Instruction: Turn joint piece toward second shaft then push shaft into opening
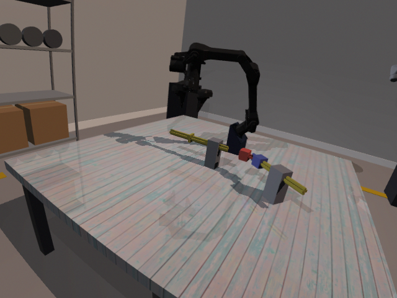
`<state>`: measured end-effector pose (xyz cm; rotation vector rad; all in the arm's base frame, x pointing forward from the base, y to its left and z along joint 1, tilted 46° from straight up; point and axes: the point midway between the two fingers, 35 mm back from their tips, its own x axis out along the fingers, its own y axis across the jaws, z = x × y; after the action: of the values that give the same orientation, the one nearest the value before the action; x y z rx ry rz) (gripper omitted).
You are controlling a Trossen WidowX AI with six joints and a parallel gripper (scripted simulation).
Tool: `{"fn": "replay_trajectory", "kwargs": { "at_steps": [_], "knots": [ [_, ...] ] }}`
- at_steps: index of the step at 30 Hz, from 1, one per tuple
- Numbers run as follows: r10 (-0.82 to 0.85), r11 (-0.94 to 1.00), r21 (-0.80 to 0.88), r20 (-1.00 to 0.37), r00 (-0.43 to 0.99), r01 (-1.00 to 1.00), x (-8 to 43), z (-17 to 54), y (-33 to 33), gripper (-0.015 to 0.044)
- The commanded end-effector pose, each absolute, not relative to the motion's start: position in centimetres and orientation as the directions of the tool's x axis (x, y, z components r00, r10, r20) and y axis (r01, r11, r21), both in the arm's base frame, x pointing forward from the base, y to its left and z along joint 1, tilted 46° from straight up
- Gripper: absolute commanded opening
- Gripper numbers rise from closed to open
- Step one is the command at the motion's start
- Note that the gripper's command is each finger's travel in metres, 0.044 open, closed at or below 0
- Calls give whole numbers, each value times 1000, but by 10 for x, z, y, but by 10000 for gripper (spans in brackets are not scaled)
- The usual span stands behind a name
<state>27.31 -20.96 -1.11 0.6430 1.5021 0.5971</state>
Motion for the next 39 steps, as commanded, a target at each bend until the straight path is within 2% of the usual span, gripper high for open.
{"fn": "replay_trajectory", "kwargs": {
  "at_steps": [1, 10, 19, 29, 39],
  "knots": [
    [725, 685, 719, -689, -7, 118, 277, -3, -197, 440],
    [759, 598, 695, -651, -3, 400, 284, 16, -162, 440],
    [792, 465, 601, -610, -3, 650, 287, 35, -127, 440],
    [827, 289, 414, -563, -6, 863, 285, 55, -88, 440],
    [858, 108, 156, -513, -12, 982, 278, 73, -50, 440]
  ]
}}
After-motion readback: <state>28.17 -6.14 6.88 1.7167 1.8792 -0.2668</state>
